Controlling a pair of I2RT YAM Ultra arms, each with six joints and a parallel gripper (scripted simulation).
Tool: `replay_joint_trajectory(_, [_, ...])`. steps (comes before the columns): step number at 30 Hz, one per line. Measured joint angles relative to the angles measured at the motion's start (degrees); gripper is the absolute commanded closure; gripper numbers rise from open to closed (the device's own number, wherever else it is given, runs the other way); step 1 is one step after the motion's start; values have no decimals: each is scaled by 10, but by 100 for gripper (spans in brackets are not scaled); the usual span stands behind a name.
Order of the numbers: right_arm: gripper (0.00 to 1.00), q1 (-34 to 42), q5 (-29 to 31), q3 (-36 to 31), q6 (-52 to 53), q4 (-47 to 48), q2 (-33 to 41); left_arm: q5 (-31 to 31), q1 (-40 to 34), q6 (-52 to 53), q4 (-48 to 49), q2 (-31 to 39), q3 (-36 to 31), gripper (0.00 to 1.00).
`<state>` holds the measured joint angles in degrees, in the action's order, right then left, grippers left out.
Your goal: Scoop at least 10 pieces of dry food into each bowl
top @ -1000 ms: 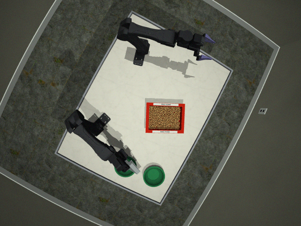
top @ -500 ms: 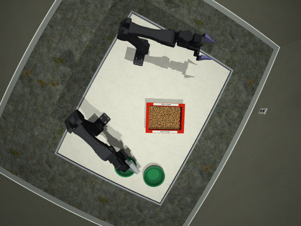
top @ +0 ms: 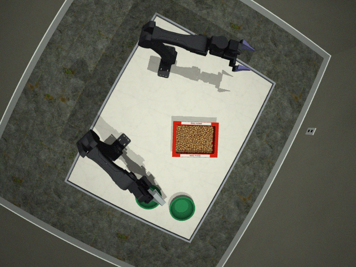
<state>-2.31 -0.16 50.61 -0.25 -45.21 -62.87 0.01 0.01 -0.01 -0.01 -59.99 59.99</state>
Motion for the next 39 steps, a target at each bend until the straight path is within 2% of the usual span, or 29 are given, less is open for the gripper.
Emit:
replay_joint_trajectory(16, [100,9,0,3,1,-6,-8,0,0,0,0,0,0,0])
replay_joint_trajectory(23, [100,57,2,23,7,-36,-34,0,0,0,0,0,0,0])
replay_joint_trajectory(39, [100,226,9,130,27,-108,-128,0,0,0,0,0,0,0])
